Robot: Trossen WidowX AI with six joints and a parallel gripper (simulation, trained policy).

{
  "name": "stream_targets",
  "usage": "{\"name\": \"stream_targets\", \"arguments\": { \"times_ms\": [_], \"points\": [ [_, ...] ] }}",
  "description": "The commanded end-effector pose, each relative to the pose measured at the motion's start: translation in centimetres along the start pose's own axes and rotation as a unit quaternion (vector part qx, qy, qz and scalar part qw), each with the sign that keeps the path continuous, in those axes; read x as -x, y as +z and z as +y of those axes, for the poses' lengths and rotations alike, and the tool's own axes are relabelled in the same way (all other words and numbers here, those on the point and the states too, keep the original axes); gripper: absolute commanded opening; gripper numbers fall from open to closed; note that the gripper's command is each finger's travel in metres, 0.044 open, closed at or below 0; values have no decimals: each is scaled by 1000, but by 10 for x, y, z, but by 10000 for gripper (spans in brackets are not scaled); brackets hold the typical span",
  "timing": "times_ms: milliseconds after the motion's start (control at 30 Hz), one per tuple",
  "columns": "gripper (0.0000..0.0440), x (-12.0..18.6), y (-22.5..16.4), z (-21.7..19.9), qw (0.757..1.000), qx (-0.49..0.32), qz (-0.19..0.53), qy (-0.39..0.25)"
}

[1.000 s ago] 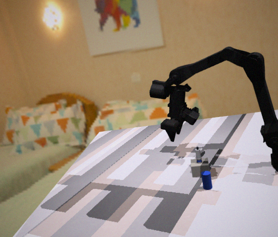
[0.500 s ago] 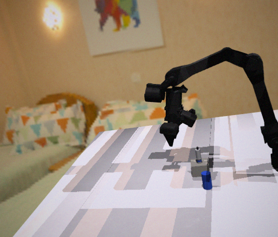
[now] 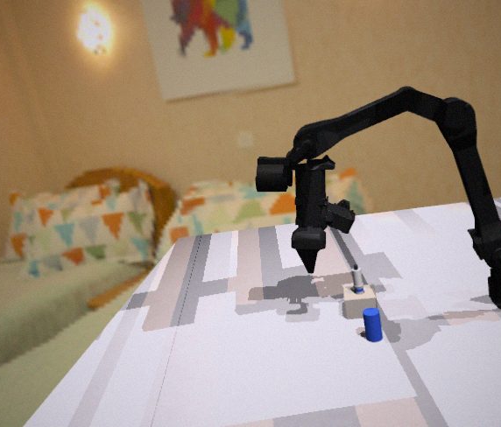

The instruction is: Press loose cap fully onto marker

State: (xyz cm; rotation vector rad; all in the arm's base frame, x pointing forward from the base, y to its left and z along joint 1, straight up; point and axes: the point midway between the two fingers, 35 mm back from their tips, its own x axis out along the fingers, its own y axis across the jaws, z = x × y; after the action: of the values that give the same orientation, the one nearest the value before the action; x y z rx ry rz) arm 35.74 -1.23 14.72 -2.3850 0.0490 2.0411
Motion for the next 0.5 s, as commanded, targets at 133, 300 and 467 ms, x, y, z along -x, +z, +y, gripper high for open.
{"name": "stream_targets", "arguments": {
  "times_ms": [133, 300, 467],
  "points": [
    [340, 0, 5, -27, 999, 31, -17, -15],
    [341, 0, 11, -40, 998, 49, -29, -21],
    [342, -1, 18, -52, 997, 65, -42, -26]
  ]
}}
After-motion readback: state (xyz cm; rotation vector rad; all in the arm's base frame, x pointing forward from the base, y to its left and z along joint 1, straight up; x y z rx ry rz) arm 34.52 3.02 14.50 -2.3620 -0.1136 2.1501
